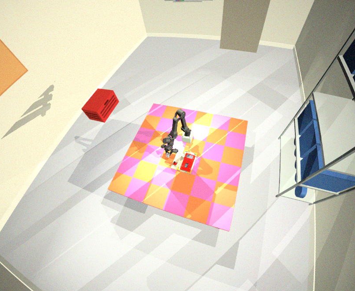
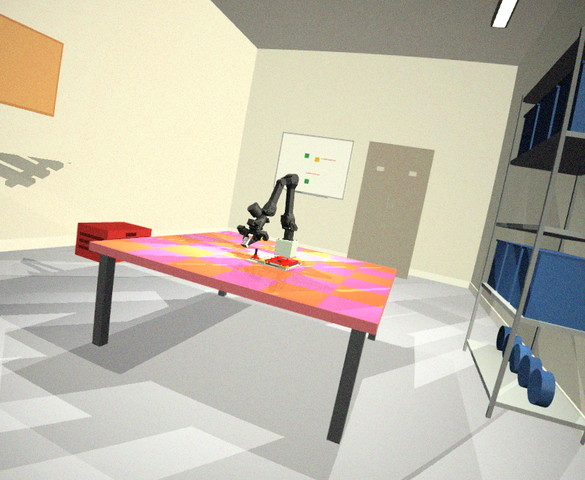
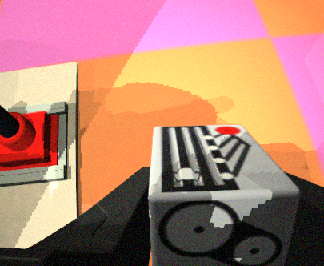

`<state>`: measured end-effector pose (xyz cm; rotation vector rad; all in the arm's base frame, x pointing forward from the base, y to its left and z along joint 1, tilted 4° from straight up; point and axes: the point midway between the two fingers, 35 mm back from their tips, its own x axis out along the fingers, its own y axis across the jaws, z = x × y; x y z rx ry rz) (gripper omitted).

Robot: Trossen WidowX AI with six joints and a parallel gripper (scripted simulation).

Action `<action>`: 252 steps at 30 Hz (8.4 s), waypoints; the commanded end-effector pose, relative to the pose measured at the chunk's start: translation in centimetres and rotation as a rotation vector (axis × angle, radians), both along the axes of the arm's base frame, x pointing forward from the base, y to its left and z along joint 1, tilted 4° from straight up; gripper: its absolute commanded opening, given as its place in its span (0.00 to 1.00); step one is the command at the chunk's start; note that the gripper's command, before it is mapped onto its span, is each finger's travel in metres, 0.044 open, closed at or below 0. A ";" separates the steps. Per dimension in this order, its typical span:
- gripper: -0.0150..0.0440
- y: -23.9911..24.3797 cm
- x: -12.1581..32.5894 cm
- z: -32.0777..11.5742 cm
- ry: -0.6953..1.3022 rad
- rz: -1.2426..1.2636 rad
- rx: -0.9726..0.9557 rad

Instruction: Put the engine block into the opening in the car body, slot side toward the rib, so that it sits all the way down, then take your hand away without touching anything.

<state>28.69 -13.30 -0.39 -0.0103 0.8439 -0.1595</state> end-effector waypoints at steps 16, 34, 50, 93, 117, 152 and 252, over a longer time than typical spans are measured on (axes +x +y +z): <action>0.25 -0.1 -0.2 -3.8 0.002 0.007 0.004; 0.61 -0.3 0.0 -4.6 -0.010 0.004 0.000; 1.00 -0.2 -0.3 -4.2 -0.003 0.006 0.002; 1.00 -0.6 -0.6 -2.0 0.300 -0.035 0.081; 1.00 0.1 -0.3 0.5 0.718 -0.049 0.103; 0.56 -0.1 -0.4 -3.2 0.719 -0.049 0.103; 0.25 11.7 5.7 4.5 0.719 0.014 0.095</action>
